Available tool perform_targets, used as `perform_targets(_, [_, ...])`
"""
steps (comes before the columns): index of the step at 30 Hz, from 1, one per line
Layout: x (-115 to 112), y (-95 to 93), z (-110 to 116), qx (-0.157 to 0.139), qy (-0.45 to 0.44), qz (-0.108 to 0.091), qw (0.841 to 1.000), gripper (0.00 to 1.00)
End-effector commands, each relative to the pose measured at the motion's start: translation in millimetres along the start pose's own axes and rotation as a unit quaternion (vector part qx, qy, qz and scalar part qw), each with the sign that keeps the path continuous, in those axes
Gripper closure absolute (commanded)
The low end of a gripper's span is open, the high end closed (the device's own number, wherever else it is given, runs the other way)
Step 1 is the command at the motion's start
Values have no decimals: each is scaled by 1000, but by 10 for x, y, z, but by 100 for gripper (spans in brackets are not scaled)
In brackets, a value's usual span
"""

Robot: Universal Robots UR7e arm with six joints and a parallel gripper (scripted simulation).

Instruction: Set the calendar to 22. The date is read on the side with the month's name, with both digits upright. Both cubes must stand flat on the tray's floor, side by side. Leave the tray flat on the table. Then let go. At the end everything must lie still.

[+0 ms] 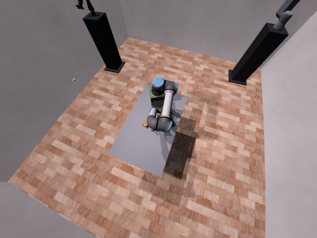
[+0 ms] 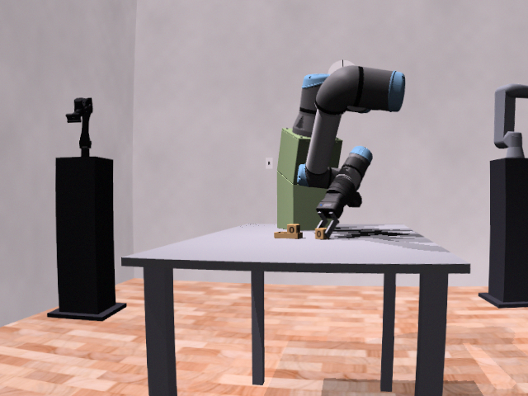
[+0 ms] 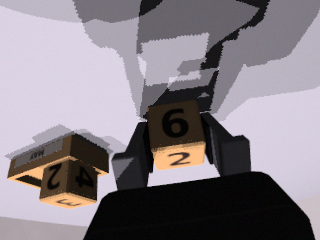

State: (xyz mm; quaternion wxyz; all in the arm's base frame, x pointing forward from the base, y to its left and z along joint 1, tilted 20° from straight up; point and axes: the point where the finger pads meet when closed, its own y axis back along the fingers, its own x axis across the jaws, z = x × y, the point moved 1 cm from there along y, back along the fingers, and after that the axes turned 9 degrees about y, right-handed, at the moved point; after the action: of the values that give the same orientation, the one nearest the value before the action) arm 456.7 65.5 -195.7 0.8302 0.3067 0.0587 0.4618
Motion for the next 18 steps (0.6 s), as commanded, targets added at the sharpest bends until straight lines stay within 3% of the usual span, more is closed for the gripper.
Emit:
perform_targets(1, [2,1,5,0,0,0,1000,40])
perform_targets(18, [-1,18,21,0,0,0,1000,40])
